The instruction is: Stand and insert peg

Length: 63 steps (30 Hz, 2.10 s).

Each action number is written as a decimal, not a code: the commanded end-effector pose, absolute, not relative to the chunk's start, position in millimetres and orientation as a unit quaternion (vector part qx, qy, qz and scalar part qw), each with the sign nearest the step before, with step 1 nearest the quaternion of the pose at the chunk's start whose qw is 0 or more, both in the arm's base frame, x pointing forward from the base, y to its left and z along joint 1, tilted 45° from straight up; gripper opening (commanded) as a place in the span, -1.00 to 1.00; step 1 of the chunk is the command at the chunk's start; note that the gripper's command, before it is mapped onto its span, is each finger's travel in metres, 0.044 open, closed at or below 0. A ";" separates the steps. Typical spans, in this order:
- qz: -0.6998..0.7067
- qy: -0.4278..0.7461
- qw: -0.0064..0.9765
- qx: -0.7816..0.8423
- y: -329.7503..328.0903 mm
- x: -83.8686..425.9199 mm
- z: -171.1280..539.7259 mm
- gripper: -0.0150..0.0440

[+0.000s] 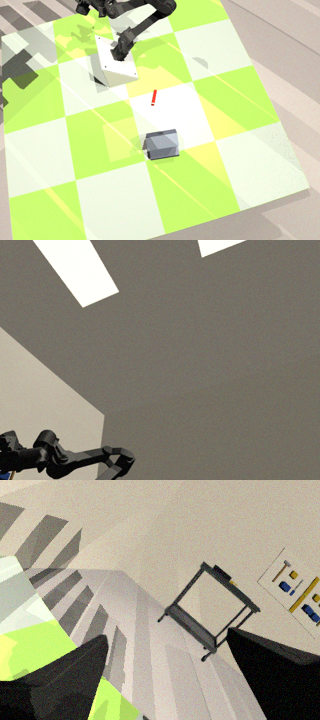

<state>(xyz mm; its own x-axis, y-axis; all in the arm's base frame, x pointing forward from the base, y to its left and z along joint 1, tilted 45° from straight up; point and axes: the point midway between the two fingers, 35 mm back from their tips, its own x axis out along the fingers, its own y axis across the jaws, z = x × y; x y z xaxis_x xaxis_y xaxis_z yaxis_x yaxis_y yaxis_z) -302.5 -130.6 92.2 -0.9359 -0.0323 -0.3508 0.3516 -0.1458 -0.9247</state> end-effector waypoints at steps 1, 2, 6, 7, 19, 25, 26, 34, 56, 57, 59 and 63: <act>-0.747 0.641 0.130 0.124 -131.4 -302.3 92.0 0.95; -0.746 0.640 0.134 0.123 -133.6 -301.5 91.7 1.00; -0.744 0.636 0.177 0.108 -157.1 -292.2 87.6 1.00; -0.742 0.634 0.193 0.103 -165.8 -288.2 86.1 1.00; -0.704 0.591 0.387 0.070 -258.0 -218.5 64.2 1.00; -0.667 0.565 0.480 0.071 -292.7 -168.8 53.4 1.00; -0.660 0.561 0.495 0.072 -297.4 -159.8 51.7 1.00; -0.586 0.532 0.605 0.090 -323.0 -81.3 39.1 1.00; -0.323 0.480 0.788 0.212 -276.6 138.5 29.1 1.00; -0.315 0.479 0.790 0.217 -272.9 144.1 29.4 1.00; -0.303 0.479 0.793 0.225 -267.5 151.6 29.7 1.00; -0.256 0.485 0.797 0.252 -245.4 176.6 31.1 1.00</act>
